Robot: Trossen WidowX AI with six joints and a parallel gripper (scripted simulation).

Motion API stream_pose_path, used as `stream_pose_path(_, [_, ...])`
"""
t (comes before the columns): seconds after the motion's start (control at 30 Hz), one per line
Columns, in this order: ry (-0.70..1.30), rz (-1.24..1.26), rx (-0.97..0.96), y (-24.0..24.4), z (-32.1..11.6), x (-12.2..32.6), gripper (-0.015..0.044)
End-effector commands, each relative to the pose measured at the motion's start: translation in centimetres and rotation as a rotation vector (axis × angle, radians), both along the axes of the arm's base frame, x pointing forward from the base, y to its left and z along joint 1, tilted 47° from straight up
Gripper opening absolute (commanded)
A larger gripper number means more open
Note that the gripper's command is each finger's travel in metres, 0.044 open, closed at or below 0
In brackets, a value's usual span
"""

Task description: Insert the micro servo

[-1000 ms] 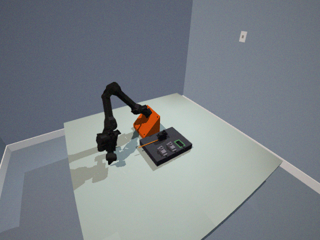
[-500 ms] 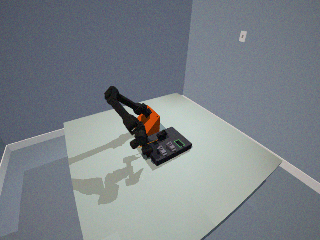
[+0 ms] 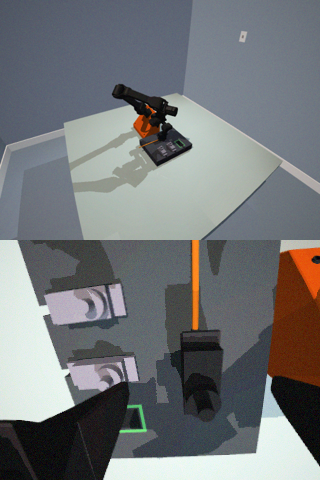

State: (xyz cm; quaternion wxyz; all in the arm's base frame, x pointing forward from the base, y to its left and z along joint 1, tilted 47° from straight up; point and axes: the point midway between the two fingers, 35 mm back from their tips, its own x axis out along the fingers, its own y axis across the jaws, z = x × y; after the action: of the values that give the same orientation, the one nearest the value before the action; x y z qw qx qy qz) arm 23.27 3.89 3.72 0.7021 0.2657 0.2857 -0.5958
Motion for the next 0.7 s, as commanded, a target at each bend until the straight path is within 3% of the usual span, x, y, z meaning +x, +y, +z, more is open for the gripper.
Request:
stream_pose_path(0.0, [-0.008, -0.006, -0.039, 0.5, 0.1, -0.9, 0.0440])
stream_pose_path(0.67, [-0.008, -0.006, -0.039, -2.2, -2.4, -0.4, 0.0440])
